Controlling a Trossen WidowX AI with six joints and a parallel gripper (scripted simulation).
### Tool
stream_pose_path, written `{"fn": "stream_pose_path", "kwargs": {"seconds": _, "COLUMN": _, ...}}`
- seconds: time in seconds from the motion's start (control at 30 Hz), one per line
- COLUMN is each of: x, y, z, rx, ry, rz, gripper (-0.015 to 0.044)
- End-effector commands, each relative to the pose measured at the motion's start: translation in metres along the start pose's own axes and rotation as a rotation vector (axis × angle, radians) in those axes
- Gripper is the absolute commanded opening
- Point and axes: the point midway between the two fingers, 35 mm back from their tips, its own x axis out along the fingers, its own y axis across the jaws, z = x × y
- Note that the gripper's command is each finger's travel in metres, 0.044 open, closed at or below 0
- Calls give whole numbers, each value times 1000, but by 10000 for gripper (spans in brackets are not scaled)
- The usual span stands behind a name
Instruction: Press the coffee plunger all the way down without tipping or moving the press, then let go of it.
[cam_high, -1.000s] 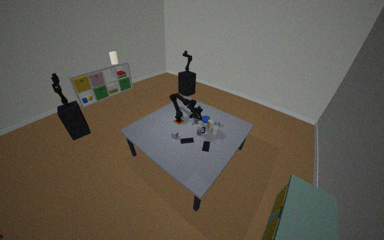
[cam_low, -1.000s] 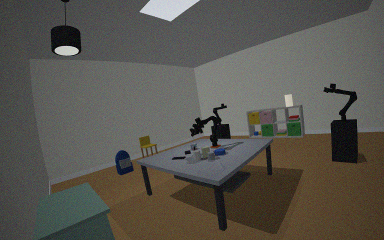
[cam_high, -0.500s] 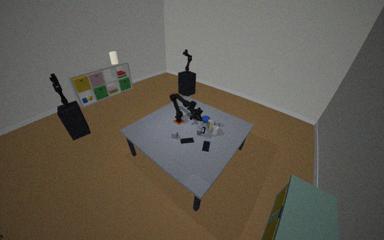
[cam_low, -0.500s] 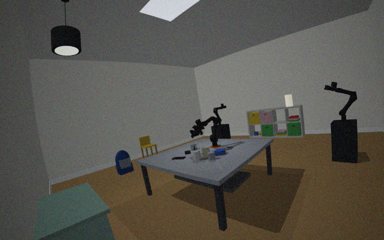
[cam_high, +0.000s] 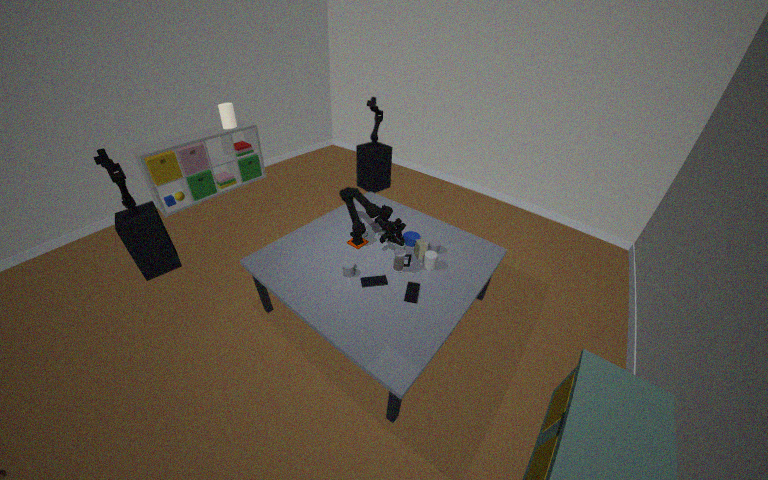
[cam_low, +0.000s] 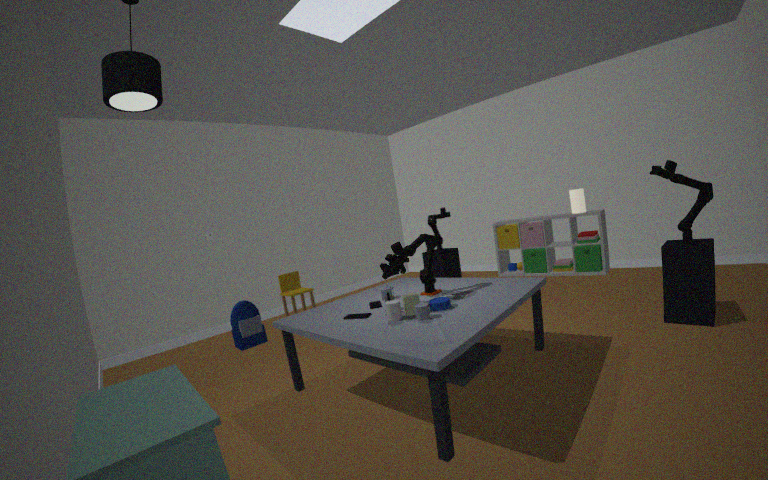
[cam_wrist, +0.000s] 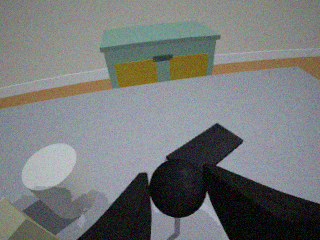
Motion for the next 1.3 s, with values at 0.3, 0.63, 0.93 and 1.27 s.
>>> {"fn": "stream_pose_path", "kwargs": {"seconds": 0.3, "x": 19, "y": 0, "z": -35, "rx": 2, "ry": 59, "rz": -1, "gripper": 114}}
{"fn": "stream_pose_path", "kwargs": {"seconds": 0.63, "x": 22, "y": 0, "z": -32, "rx": 2, "ry": 59, "rz": -1, "gripper": 114}}
{"fn": "stream_pose_path", "kwargs": {"seconds": 0.93, "x": 23, "y": 0, "z": -31, "rx": 2, "ry": 59, "rz": -1, "gripper": 114}}
{"fn": "stream_pose_path", "kwargs": {"seconds": 1.27, "x": 23, "y": 0, "z": -29, "rx": 2, "ry": 59, "rz": -1, "gripper": 114}}
